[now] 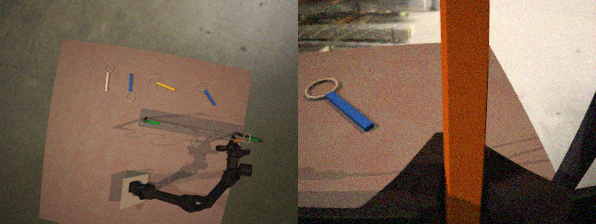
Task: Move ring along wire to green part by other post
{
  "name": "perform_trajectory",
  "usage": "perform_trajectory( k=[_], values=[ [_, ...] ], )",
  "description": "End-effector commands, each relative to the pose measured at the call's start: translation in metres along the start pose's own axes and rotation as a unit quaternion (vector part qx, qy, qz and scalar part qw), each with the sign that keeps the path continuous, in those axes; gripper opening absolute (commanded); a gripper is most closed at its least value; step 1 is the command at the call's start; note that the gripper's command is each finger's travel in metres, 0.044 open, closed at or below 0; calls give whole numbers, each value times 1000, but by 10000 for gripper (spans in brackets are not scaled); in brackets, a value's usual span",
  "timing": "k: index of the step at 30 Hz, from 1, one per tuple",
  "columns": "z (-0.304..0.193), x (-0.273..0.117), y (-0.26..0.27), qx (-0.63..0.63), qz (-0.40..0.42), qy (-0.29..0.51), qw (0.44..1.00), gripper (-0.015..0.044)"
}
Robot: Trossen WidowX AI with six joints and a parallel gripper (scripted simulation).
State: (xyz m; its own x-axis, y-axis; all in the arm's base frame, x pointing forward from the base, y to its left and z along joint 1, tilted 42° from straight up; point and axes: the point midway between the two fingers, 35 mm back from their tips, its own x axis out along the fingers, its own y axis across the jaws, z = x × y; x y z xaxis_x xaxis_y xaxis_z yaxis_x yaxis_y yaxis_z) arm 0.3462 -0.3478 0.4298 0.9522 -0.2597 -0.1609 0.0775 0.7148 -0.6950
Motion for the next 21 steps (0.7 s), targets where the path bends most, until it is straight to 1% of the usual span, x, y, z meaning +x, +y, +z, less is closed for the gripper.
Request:
perform_trajectory(
  k=[1,8,13,21],
  values=[
    [-3,-10,8,5,5,43,999,-150],
    [-3,-15,18,20,11,63,998,-150],
    [-2,-24,29,42,22,99,994,-150],
    [0,-25,50,93,46,100,990,-150]
  ],
)
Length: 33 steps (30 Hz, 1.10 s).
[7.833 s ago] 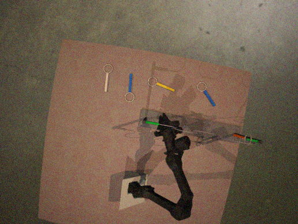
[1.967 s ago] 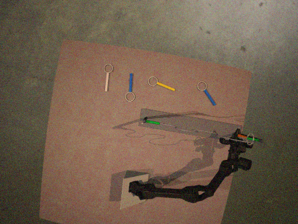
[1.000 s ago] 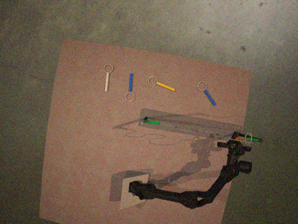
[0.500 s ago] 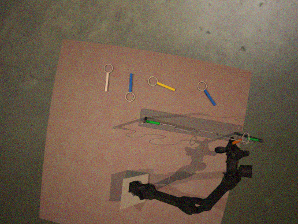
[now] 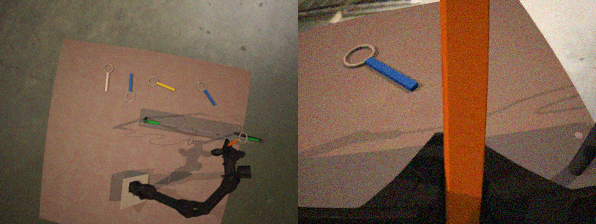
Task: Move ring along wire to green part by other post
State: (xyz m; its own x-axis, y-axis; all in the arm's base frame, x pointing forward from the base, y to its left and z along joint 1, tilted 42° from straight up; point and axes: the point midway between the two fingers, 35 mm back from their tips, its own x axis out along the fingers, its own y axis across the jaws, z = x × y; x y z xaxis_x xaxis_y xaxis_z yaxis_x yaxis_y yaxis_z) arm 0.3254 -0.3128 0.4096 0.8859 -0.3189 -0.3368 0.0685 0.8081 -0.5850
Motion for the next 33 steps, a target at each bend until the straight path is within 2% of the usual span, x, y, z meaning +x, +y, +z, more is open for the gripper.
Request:
perform_trajectory(
  k=[1,19,33],
  values=[
    [-4,2,15,34,20,7,999,-150],
    [9,-5,73,200,113,5,973,-150],
    [36,-20,116,346,194,3,918,-150]
  ],
)
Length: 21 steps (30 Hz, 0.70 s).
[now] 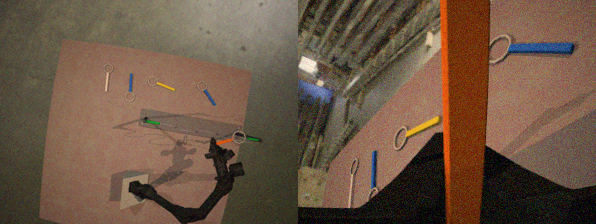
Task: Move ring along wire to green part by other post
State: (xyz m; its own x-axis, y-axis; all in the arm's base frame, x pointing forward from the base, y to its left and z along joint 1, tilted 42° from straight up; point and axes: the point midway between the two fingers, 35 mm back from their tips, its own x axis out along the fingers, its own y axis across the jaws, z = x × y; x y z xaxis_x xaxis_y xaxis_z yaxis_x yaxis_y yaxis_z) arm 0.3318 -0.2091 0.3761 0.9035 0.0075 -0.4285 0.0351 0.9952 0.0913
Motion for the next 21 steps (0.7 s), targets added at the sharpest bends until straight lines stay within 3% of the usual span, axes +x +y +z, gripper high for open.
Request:
perform_trajectory(
  k=[1,21],
  values=[
    [-2,1,18,53,31,2,998,-150],
    [23,-13,89,269,150,0,951,-150]
  ],
)
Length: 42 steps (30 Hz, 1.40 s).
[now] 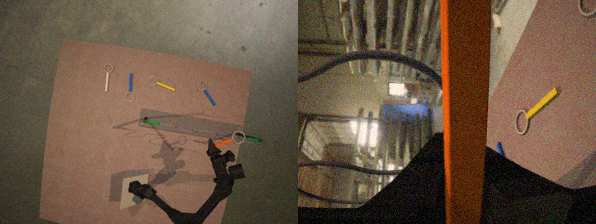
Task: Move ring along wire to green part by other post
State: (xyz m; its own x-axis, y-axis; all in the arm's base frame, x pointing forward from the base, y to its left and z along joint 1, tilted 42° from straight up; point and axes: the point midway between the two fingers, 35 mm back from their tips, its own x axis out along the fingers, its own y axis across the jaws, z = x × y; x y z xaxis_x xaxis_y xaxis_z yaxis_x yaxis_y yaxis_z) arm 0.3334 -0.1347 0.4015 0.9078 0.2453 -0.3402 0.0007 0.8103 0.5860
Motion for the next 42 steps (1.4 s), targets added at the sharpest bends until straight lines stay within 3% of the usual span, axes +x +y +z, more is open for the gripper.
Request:
perform_trajectory(
  k=[1,19,28,42],
  values=[
    [0,-1,19,49,30,1,998,-150],
    [15,-9,72,201,113,1,973,-150],
    [27,-4,93,263,132,-38,955,-150],
    [39,-11,109,287,143,-38,946,-150]
  ],
)
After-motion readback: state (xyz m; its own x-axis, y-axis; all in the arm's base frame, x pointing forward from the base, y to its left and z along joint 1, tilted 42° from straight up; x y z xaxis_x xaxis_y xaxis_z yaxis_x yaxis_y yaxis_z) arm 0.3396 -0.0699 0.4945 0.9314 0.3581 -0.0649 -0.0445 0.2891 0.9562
